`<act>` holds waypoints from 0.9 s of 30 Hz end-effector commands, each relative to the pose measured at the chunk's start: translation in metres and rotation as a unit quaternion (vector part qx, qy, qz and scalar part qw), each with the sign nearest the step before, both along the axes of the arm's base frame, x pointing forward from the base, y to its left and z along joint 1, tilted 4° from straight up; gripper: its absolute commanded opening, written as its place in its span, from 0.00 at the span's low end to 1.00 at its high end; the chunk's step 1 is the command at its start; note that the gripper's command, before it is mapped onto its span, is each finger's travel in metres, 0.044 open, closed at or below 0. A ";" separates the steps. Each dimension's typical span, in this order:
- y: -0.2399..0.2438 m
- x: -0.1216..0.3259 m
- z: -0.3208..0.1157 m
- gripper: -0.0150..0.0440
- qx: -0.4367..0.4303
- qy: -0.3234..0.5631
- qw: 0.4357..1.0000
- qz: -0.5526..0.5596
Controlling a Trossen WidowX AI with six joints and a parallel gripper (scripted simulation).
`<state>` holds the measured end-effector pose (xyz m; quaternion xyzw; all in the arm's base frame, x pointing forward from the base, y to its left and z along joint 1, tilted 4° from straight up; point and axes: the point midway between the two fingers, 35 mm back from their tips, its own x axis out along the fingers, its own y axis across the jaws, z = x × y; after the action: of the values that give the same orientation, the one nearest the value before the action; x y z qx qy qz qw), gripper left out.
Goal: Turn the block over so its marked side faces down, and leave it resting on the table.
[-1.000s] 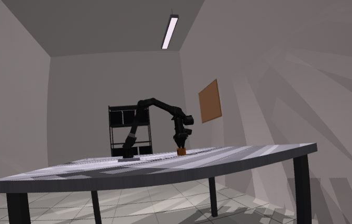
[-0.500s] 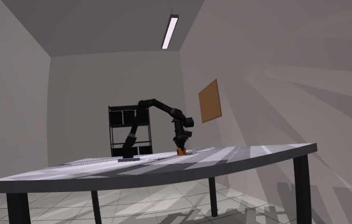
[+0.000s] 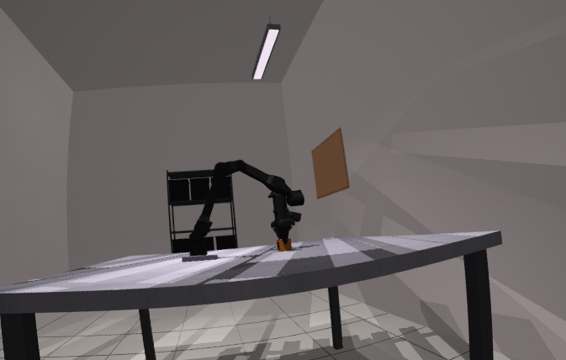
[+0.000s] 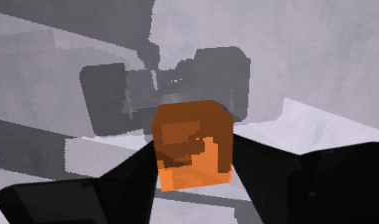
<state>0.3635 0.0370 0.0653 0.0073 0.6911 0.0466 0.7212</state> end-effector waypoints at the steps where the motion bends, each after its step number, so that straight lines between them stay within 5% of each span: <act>1: 0.001 0.000 -0.001 0.43 0.002 0.001 1.000 -0.002; 8: -0.001 -0.001 0.014 0.25 0.002 0.001 1.000 -0.002; 27: -0.002 0.001 0.025 0.25 0.004 -0.064 0.998 -0.006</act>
<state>0.3644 0.0354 0.0889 0.0093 0.6639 0.0466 0.7463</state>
